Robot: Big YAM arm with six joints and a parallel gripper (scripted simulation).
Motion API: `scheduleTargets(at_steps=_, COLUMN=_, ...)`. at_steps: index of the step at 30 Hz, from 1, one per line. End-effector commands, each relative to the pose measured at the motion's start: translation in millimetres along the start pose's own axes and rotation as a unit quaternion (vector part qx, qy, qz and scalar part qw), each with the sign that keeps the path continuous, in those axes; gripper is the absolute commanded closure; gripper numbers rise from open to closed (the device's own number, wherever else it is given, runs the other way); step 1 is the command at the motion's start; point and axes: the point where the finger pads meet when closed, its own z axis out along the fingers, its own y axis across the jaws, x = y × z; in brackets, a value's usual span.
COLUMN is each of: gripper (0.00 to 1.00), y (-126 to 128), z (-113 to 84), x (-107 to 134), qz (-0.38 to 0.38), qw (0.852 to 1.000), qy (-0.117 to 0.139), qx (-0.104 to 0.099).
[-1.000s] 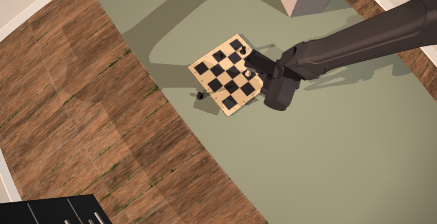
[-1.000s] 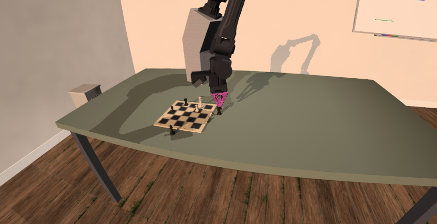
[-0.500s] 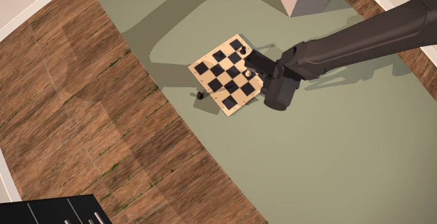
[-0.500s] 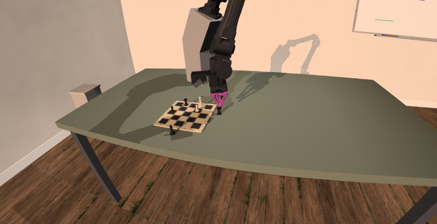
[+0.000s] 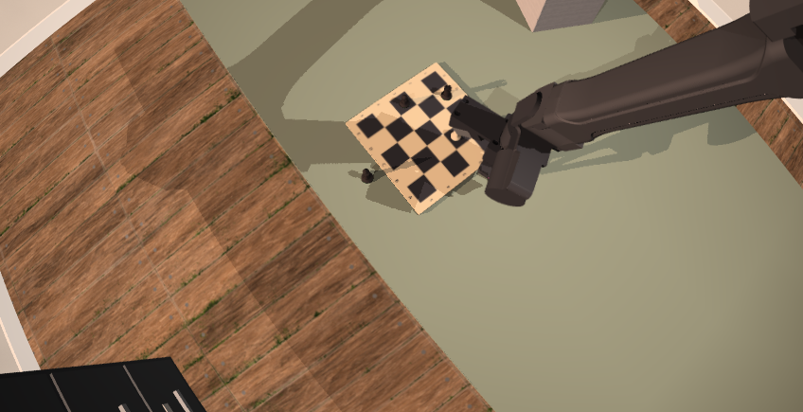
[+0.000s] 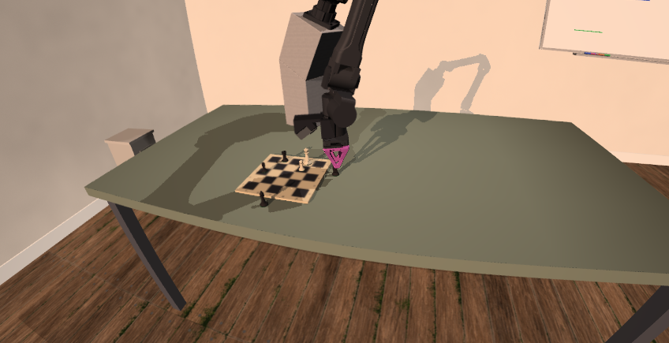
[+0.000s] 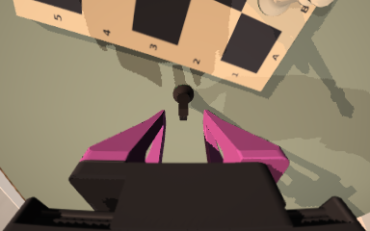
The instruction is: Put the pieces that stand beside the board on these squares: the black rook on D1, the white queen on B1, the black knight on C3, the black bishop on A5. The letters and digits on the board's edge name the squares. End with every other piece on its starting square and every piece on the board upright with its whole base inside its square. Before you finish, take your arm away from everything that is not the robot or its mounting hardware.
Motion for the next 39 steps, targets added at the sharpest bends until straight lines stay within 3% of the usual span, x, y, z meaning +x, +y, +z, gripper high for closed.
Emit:
scheduleTargets(at_steps=1, gripper=0.65, y=2, z=8.9, x=1, qz=0.003, qw=1.000, qy=-0.001, qx=-0.004)
scheduleTargets(at_steps=10, gripper=0.65, y=2, z=20.1, x=1, qz=0.003, qw=1.000, qy=0.000, qx=-0.004)
scheduleTargets(at_steps=14, gripper=0.65, y=11, z=15.6, x=0, qz=0.003, qw=1.000, qy=0.000, qx=-0.013)
scheduleTargets(at_steps=39, gripper=0.65, y=9, z=16.0, x=0, qz=0.004, qw=1.000, qy=0.000, qx=-0.010)
